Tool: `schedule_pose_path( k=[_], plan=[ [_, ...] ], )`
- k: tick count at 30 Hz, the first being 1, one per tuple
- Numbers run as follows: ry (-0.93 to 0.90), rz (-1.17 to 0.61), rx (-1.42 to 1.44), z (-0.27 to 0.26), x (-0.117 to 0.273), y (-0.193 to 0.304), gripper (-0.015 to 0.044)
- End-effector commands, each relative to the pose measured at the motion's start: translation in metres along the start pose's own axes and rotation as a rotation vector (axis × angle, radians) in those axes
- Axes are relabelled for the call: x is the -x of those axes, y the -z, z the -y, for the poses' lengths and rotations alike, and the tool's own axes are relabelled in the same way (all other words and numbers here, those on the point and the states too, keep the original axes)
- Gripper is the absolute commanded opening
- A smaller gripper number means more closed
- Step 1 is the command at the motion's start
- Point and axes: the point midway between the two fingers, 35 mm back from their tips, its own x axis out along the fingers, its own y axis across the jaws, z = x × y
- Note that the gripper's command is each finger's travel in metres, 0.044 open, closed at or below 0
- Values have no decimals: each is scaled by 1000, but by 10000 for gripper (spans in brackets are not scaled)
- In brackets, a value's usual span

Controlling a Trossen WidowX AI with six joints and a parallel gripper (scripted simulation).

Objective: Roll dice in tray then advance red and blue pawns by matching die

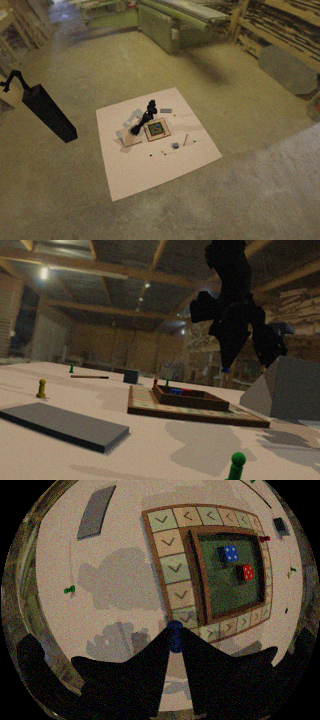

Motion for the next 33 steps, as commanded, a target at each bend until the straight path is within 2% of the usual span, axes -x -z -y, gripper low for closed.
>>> schedule_pose_path(
  k=[1,19,24,33],
  plan=[
    [-1,-4,-5,6,-7,16,0],
    [5,3,0,33,-36,77,0],
    [5,4,0,34,-40,79,0],
    [7,5,0,35,-73,79,0]
  ],
)
